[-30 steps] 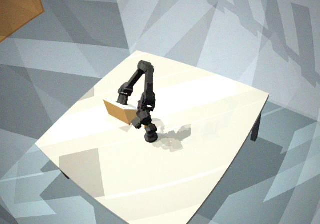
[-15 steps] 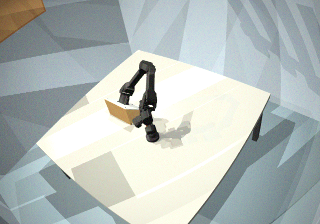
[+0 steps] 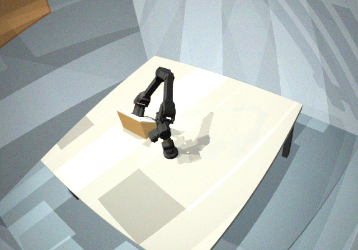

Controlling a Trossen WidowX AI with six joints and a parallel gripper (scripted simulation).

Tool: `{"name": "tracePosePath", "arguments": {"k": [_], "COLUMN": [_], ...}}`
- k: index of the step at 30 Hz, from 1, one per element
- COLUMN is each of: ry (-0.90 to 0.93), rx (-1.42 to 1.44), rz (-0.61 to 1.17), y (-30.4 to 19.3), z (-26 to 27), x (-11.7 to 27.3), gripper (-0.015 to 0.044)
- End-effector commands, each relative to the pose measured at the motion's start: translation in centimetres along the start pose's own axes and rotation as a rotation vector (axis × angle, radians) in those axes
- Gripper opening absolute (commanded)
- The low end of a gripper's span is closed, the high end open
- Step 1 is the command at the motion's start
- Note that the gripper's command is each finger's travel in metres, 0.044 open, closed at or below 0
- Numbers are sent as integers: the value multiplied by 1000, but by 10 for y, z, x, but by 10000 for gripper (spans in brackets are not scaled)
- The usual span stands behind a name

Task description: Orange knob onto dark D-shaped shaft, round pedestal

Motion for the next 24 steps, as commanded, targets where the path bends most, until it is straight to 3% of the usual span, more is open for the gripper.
{"name": "tracePosePath", "arguments": {"k": [1, 18, 24], "ry": [0, 0, 0], "rx": [-6, -6, -174], "rz": [0, 0, 0], "y": [0, 0, -1], "z": [-1, 1, 2], "x": [-1, 3, 3], "gripper": [0, 0, 0]}}
Point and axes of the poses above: the point midway between the two fingers, 35 mm back from their tips, its own x axis back along the fingers, its own z axis across the jaws, y = z × x, the point moved 4 cm from there along x, back along the fingers
